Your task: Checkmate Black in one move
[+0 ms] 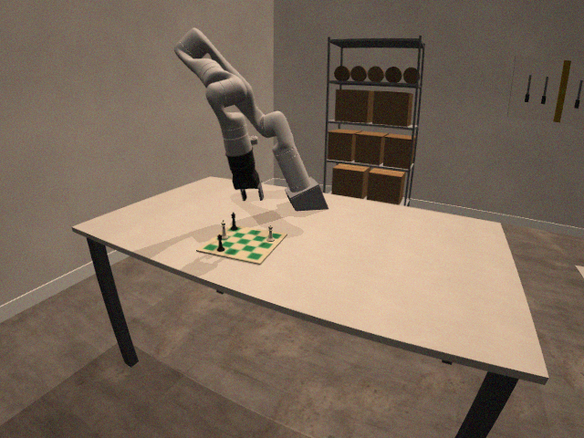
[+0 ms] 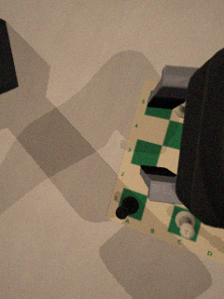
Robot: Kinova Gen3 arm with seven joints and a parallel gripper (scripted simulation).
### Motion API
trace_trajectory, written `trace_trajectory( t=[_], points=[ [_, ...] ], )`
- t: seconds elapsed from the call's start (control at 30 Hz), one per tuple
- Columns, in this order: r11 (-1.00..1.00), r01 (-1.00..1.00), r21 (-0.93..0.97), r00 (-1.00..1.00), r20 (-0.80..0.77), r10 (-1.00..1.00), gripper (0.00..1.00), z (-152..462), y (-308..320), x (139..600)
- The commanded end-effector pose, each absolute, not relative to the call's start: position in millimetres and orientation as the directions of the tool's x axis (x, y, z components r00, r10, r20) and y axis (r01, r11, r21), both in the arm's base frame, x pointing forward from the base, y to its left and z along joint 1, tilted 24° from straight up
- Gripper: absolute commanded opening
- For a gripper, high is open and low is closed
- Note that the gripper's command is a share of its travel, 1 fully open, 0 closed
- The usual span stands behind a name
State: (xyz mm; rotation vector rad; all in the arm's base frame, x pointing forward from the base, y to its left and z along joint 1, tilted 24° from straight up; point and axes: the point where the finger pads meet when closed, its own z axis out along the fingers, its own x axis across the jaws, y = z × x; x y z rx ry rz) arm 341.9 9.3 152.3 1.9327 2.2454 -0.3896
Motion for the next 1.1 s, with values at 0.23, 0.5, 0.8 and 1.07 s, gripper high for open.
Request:
trace_trajectory(
  t=[0.23,0.5,0.8,1.07],
  points=[
    [0.246,0.966,-0.084,-0.260,-0.306,0.916,1.00,152.2,23.3,341.8],
    [0.301,0.950,-0.079,-0.310,-0.319,0.896,1.00,151.9,29.3,342.2],
    [0.352,0.933,-0.074,-0.356,-0.331,0.874,1.00,151.8,35.2,342.7],
    [0.399,0.914,-0.070,-0.398,-0.341,0.852,1.00,151.8,40.9,343.1]
  ],
)
